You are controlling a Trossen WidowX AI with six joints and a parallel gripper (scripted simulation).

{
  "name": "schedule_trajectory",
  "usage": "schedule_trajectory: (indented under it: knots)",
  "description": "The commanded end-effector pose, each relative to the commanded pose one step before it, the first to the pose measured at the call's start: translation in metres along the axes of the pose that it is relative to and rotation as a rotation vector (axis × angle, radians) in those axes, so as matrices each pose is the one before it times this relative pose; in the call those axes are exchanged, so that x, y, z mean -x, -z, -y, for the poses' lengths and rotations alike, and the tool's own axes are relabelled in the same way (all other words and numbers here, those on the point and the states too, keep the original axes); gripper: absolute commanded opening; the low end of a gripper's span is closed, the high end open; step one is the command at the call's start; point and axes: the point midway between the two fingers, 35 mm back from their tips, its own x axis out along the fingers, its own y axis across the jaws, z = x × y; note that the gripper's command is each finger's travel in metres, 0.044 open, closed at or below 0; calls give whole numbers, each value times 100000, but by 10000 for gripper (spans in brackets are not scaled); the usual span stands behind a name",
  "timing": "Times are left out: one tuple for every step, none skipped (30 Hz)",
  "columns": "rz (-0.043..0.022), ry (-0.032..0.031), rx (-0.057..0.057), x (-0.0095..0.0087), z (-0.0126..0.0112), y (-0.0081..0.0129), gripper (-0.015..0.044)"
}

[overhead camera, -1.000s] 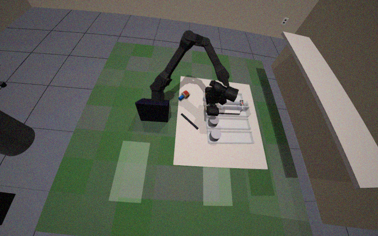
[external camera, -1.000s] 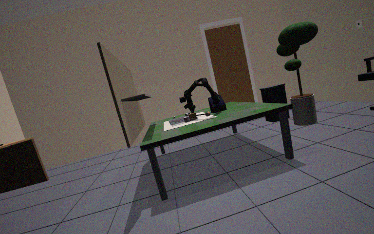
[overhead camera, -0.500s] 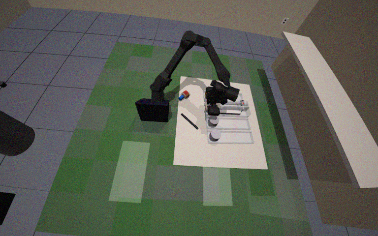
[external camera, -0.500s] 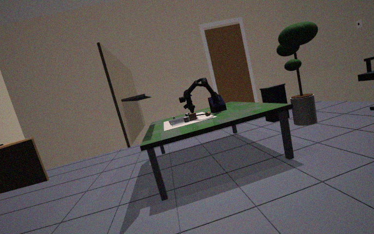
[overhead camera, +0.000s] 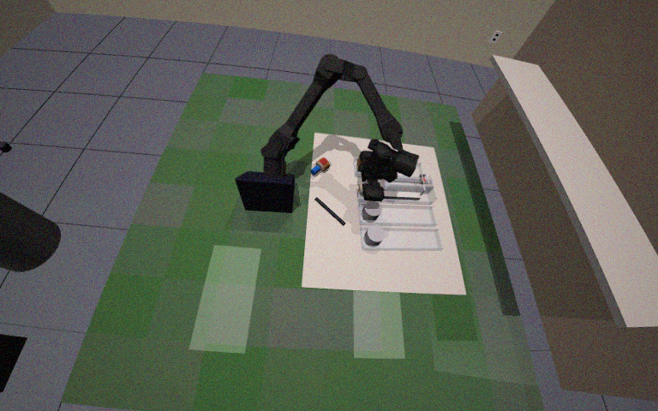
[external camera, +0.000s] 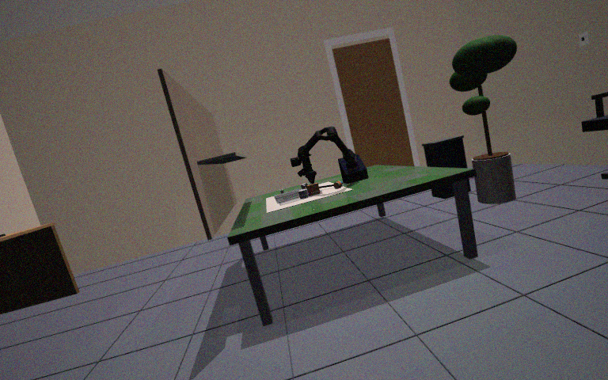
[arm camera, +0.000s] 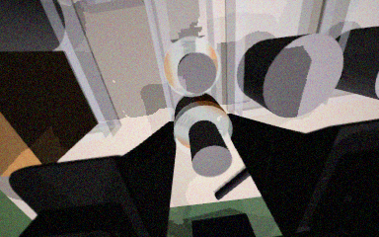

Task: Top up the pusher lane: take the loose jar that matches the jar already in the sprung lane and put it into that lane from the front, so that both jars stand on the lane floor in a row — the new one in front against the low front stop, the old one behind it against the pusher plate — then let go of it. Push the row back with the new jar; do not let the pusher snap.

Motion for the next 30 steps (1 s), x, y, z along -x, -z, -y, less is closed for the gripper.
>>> schedule_trajectory:
  knots:
    - [2531,-618,1419,391,-239,-1017,0]
    - [1,-1,2,9,-4,-32,0]
    - [1,-1,2,9,-4,-32,0]
    - [1,-1,2,9,-4,-32,0]
    - [1,-1,2,8,-4,-32,0]
    - [1,-1,2,-2,-4,-33,0]
    - [1,-1,2,-2,-4,-32,0]
    - [1,-1,2,-2,-5,-32,0]
    - [1,-1,2,-2,-5,-32,0]
    - [1,-1,2,-2,-5,-32,0]
    - [1,-1,2,-2,-5,-32,0]
    - [1,-1,2,-2,-5,-32,0]
    - [1,-1,2,-2,-5,-32,0]
    - [1,-1,2,-2,-5,-32,0]
    - [1,-1,1,-1,-4,-26,0]
    - [1,-1,1,-1,-2,-16,0]
    - [0,0,0,0,-1,-5,0]
    - [0,0,0,0,0,0,0]
    - [0,0,0,0,0,0,0]
    - [0,0,0,0,0,0,0]
    - [0,0,0,0,0,0,0]
    - [0,0,0,0,0,0,0]
    - [0,0,0,0,0,0,0]
    - [0,0,0,0,0,0,0]
    - [0,0,0,0,0,0,0]
    - [0,0,0,-5,0,0,0]
    - [0,0,0,-9,0,0,0]
    - [0,-1,0,-15,0,0,0]
    - [0,-1,0,-17,0,0,0]
    - [0,-1,0,-21,0,0,0]
